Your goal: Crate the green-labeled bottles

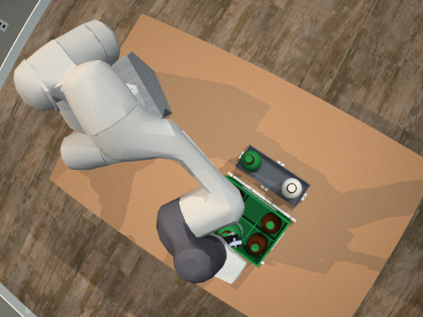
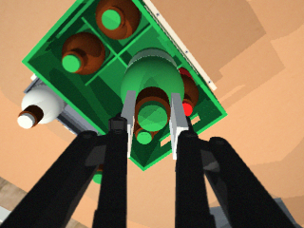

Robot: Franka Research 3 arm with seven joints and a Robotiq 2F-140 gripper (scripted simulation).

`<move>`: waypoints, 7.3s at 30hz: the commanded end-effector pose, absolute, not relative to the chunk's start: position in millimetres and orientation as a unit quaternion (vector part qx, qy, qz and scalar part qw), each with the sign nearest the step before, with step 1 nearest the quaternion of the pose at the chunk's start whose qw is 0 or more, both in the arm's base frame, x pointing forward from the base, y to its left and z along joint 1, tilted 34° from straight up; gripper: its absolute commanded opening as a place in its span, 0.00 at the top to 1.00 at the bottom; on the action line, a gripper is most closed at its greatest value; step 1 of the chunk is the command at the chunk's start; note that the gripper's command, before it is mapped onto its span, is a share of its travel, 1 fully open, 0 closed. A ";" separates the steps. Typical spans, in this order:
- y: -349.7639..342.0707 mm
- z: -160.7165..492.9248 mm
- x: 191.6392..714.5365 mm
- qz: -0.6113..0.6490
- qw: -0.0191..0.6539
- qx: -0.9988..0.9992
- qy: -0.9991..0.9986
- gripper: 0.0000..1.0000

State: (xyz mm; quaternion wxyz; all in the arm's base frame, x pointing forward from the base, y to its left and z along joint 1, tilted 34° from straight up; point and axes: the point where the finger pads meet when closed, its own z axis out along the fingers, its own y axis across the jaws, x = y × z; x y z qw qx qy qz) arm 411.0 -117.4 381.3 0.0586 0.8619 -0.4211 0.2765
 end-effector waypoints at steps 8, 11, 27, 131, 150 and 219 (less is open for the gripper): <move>-121.8 377.0 418.9 0.284 0.060 0.861 -0.417 1.00; -122.8 374.5 420.2 0.284 0.060 0.861 -0.417 1.00; -125.3 368.6 423.3 0.284 0.060 0.861 -0.417 1.00; -123.6 364.4 423.1 0.284 0.060 0.861 -0.417 1.00; -124.9 361.1 424.9 0.284 0.060 0.861 -0.417 1.00; -136.8 332.2 441.0 0.284 0.060 0.861 -0.417 1.00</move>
